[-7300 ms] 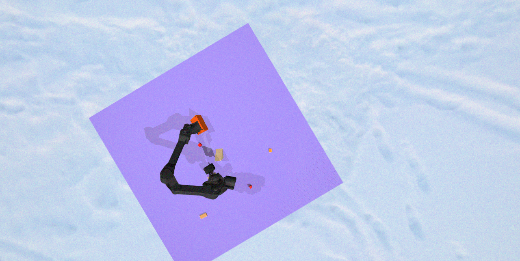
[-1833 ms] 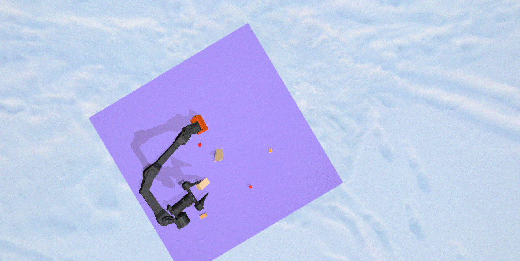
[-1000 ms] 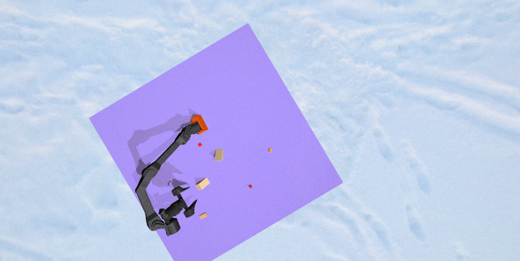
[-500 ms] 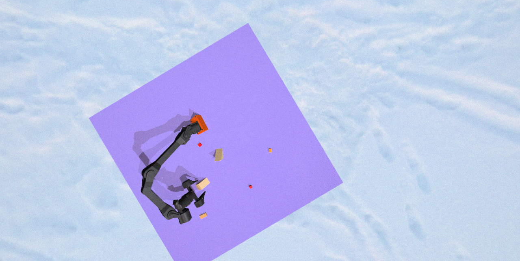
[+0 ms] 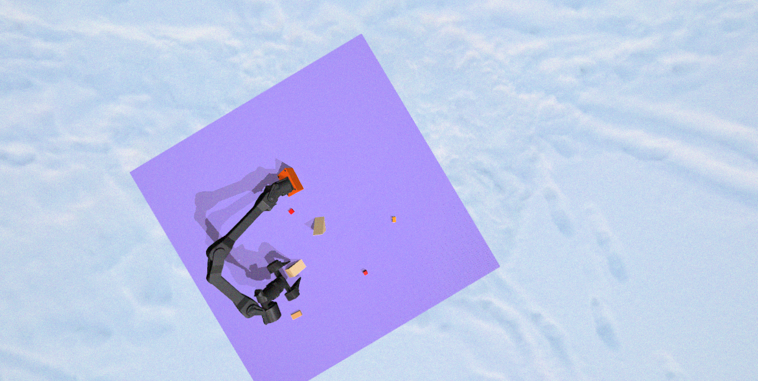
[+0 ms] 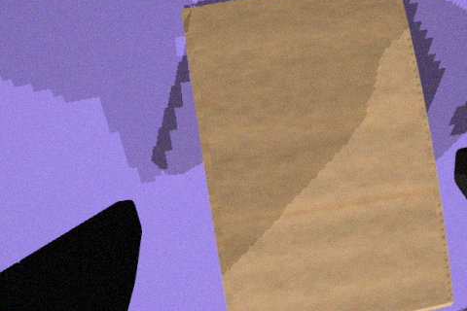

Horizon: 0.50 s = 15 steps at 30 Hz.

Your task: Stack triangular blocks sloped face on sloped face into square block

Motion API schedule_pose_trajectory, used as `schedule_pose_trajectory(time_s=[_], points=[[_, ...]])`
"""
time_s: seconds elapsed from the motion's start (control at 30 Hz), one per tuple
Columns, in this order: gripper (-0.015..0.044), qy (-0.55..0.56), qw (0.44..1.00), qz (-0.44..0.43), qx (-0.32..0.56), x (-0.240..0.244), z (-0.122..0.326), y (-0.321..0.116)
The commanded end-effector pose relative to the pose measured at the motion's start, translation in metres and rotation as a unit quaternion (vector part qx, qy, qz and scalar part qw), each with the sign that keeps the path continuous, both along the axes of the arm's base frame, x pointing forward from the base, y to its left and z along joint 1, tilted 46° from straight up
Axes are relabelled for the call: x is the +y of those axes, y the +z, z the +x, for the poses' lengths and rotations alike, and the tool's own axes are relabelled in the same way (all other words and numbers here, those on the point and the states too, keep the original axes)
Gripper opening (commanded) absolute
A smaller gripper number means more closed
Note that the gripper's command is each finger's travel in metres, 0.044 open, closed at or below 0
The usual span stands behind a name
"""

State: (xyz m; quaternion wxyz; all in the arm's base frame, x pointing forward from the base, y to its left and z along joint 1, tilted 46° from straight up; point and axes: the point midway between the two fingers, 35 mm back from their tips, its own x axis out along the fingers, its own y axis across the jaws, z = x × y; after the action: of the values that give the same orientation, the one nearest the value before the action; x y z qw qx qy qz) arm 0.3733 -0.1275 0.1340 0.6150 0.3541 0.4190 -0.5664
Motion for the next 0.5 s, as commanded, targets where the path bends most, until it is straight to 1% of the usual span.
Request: schedule_pose_trajectory(time_s=[0.0,0.2,0.47], points=[[0.0440,0.003,1.000,-0.002,0.004,-0.0007,-0.0013,-0.0017],[0.0440,0.003,1.000,-0.002,0.004,-0.0007,-0.0013,-0.0017],[0.0230,0.000,1.000,0.000,0.001,0.0000,-0.0005,-0.0008]])
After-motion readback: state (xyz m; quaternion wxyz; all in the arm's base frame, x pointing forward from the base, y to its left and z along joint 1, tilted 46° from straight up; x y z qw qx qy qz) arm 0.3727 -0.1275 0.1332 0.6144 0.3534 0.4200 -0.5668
